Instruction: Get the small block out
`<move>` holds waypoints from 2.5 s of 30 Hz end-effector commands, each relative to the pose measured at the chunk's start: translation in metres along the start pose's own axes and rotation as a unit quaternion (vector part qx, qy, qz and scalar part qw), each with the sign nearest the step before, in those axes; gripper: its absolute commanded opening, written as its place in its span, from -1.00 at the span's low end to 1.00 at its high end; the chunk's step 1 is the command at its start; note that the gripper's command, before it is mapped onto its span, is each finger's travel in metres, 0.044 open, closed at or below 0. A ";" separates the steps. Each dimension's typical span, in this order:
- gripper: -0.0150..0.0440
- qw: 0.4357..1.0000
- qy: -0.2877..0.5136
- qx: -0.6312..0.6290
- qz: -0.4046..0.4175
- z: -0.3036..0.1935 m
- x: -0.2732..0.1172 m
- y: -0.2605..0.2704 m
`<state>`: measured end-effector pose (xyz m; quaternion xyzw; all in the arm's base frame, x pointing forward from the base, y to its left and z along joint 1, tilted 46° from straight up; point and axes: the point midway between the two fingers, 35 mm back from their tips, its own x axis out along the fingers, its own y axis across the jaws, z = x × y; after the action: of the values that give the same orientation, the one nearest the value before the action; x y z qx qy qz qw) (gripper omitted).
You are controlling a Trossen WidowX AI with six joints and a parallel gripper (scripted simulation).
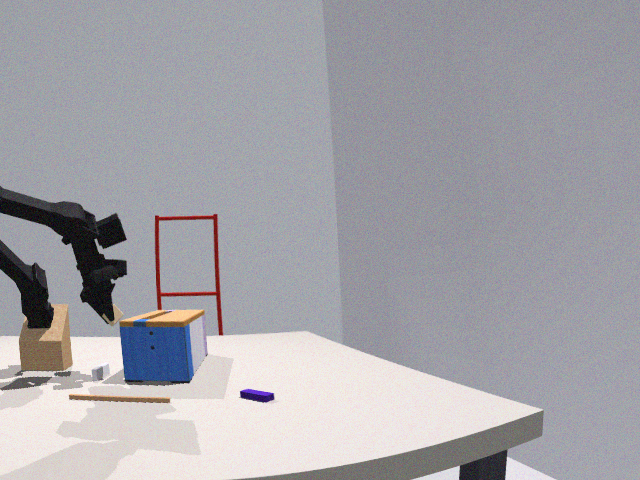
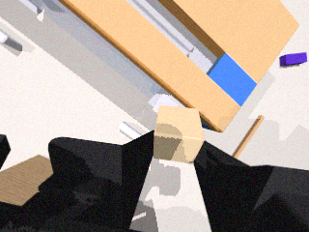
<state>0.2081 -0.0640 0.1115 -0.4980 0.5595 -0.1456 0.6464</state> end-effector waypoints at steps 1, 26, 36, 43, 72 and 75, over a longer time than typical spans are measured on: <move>-0.49 0.997 -0.001 -0.073 -0.008 0.003 -0.004 -0.003; -0.49 0.837 0.028 -0.545 -0.036 0.009 -0.020 -0.014; -0.49 0.711 0.046 -0.701 -0.043 0.012 -0.027 -0.019; -0.49 0.605 0.061 -0.793 -0.044 0.014 -0.032 -0.022; -0.49 0.460 0.079 -0.883 -0.043 0.017 -0.038 -0.026; -0.49 0.460 0.079 -0.883 -0.043 0.017 -0.038 -0.026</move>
<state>0.2195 -0.0399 0.1514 -0.8122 0.4172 0.3614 -0.1888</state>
